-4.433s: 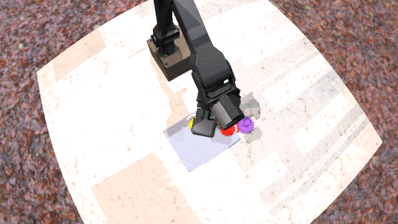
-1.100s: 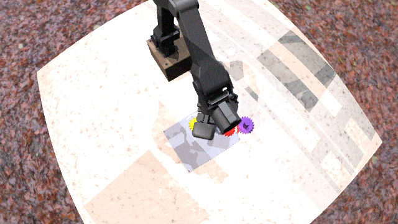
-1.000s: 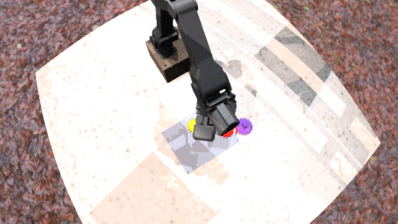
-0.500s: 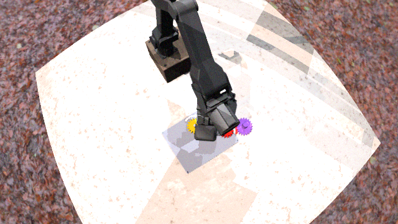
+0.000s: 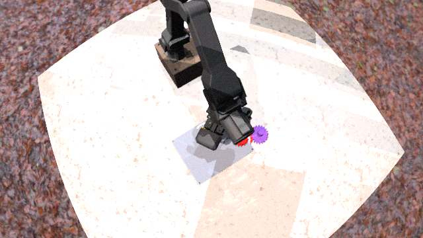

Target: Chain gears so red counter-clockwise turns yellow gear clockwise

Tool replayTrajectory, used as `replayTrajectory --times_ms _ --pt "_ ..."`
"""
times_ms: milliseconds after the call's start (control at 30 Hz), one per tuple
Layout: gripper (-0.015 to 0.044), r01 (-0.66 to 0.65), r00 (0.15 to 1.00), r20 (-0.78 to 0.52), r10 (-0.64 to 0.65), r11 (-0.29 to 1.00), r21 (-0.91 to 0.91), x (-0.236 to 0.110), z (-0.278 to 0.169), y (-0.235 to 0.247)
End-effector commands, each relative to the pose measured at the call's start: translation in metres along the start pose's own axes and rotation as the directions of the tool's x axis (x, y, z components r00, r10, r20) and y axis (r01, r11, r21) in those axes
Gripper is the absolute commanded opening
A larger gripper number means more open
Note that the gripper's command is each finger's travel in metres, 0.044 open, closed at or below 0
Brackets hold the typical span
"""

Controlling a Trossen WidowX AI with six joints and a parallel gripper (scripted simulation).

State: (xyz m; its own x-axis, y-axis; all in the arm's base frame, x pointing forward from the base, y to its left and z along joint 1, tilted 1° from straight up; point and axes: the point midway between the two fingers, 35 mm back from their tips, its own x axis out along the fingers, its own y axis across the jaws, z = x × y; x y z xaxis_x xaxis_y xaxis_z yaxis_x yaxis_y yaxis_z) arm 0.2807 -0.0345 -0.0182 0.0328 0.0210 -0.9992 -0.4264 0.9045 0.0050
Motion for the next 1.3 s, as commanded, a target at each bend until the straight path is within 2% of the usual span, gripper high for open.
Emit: replayTrajectory --times_ms 0,233,700,867,900,1067,1267 --pt "0.0000 -0.001 1.000 -0.002 0.001 0.999 0.034 0.002 0.001 0.000" --pt "0.0000 -0.002 1.000 -0.002 0.001 0.998 -0.060 0.002 0.000 0.002" --pt "0.0000 -0.002 1.000 -0.002 0.001 0.906 -0.423 0.004 0.000 0.000" --pt "0.0131 -0.002 1.000 -0.002 0.001 0.928 -0.373 0.002 0.000 0.000" --pt "0.0140 -0.002 1.000 -0.002 0.001 0.935 -0.355 0.002 0.000 0.000" --pt "0.0140 -0.002 1.000 -0.002 0.001 0.955 -0.298 -0.007 0.000 0.000" --pt "0.0140 -0.001 1.000 -0.002 0.001 0.975 -0.221 -0.045 -0.001 0.000"
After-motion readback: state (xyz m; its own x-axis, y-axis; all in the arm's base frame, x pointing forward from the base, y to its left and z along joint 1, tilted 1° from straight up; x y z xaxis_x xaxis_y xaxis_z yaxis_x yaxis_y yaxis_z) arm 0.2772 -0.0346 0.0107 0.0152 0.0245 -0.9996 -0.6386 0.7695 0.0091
